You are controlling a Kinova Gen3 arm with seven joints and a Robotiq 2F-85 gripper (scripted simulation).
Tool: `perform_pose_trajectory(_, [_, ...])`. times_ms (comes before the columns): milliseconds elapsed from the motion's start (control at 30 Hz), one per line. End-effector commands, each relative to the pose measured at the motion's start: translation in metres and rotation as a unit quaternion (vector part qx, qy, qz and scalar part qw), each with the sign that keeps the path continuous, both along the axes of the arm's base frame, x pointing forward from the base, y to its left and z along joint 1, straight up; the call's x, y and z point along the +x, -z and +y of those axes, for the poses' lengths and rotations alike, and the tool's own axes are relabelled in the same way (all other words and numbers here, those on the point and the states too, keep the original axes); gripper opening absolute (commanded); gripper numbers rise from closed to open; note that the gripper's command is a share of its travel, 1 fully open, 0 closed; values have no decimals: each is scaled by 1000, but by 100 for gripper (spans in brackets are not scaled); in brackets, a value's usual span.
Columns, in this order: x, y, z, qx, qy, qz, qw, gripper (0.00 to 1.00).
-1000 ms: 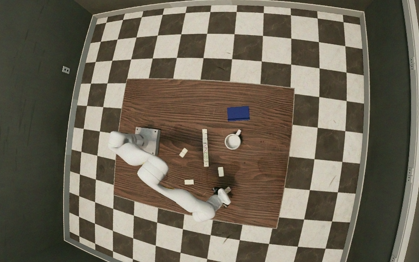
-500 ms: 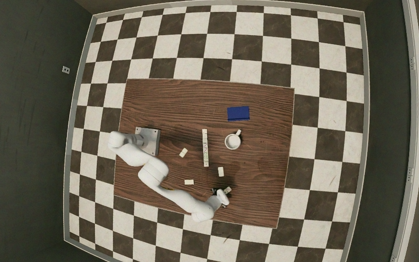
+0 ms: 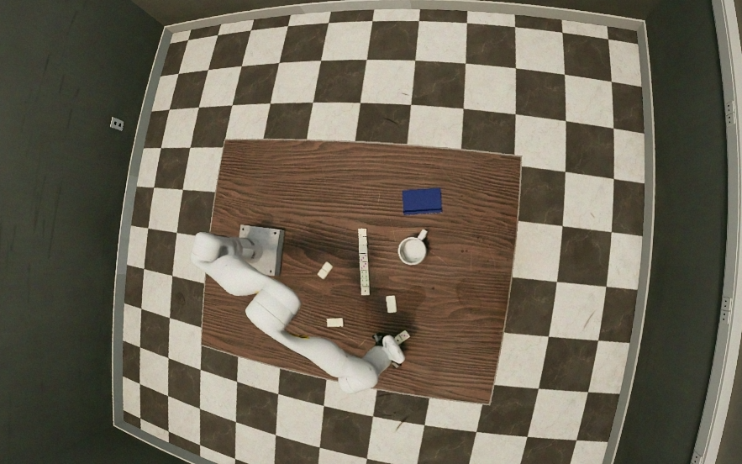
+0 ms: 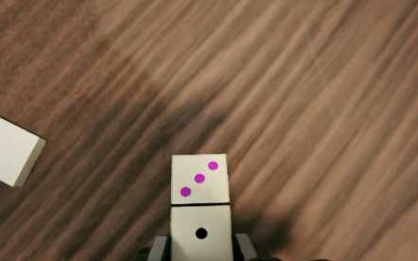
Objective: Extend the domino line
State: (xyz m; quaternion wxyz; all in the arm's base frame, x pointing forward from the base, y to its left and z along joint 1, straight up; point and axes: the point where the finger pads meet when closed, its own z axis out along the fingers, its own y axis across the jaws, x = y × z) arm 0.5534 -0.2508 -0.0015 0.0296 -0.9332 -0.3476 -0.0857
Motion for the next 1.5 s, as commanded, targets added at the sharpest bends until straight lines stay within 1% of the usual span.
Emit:
perform_pose_trajectory(0, [-1, 3, 1, 1, -1, 1, 1000, 36])
perform_pose_trajectory(433, [-3, 11, -1, 1, -1, 1, 1000, 36])
perform_pose_trajectory(1467, [-5, 19, -2, 1, -1, 1, 1000, 36])
